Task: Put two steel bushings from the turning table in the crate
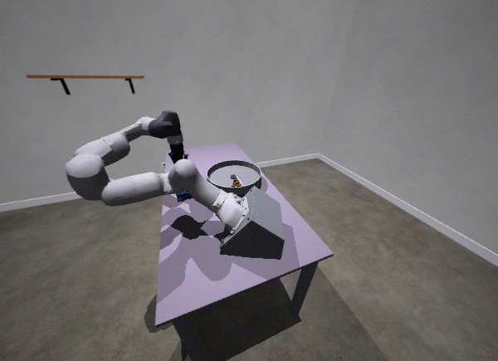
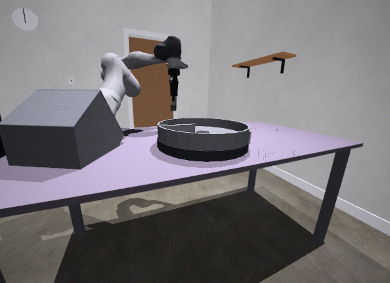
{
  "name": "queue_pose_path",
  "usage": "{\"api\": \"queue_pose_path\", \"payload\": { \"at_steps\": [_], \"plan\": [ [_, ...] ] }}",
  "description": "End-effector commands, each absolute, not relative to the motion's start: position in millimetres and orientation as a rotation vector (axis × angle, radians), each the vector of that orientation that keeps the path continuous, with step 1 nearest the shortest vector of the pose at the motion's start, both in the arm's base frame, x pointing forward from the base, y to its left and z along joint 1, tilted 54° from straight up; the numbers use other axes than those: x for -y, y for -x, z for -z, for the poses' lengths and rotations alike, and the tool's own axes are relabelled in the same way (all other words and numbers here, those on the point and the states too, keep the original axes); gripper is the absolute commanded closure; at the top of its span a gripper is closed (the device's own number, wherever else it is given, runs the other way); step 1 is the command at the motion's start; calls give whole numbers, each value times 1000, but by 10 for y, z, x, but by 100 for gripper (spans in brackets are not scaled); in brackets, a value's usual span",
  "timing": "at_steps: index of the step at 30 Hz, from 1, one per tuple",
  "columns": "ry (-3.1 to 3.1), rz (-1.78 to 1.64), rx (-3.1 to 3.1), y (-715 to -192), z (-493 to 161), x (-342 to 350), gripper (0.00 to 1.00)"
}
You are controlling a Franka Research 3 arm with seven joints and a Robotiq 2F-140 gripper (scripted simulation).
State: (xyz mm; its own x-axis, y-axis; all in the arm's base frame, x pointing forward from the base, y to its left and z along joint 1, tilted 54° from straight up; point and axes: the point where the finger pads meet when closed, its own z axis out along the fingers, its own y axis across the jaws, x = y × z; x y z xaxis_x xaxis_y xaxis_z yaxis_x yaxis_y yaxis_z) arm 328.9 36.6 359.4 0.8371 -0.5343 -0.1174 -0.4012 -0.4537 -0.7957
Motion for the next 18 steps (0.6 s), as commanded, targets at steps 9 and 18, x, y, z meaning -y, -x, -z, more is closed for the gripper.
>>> {"api": "queue_pose_path", "payload": {
  "at_steps": [9,18],
  "plan": [
    [2102,186,-684,-3439,-3386,-653,100],
    [2102,186,-684,-3571,-3176,-908,100]
  ]
}}
